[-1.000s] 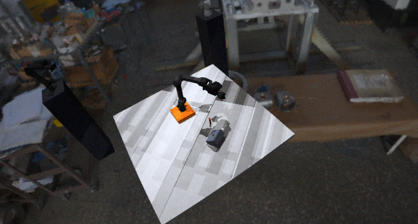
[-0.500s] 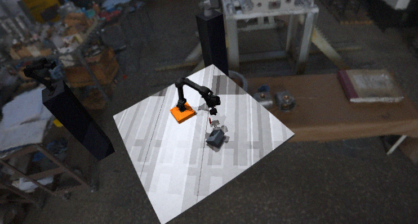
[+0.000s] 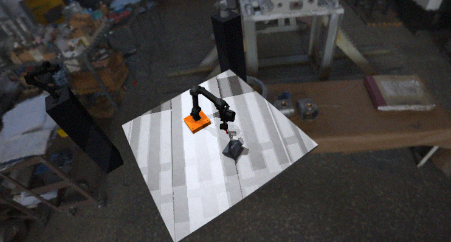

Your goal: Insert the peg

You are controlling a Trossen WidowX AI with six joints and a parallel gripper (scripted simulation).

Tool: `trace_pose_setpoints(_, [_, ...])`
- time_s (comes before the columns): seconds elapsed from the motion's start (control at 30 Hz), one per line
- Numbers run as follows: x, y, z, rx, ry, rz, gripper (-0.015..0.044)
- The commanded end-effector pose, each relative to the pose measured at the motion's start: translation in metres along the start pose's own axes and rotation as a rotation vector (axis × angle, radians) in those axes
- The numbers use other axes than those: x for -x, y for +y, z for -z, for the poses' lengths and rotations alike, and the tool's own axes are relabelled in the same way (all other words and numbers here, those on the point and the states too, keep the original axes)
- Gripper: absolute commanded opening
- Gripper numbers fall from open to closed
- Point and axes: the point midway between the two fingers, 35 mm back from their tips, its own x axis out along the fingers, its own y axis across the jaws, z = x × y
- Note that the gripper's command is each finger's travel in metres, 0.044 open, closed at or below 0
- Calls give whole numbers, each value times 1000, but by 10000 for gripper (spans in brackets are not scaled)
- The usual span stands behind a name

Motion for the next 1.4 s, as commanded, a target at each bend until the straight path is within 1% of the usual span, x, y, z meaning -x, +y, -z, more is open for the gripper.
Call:
trace_pose_setpoints(0.0, [-6, -1, 1, -10, 11, 0, 440])
trace_pose_setpoints(1.17, [-63, 1, 2, -10, 11, -1, 440])
trace_pose_setpoints(1.37, [-65, 1, 3, -10, 11, -1, 440])
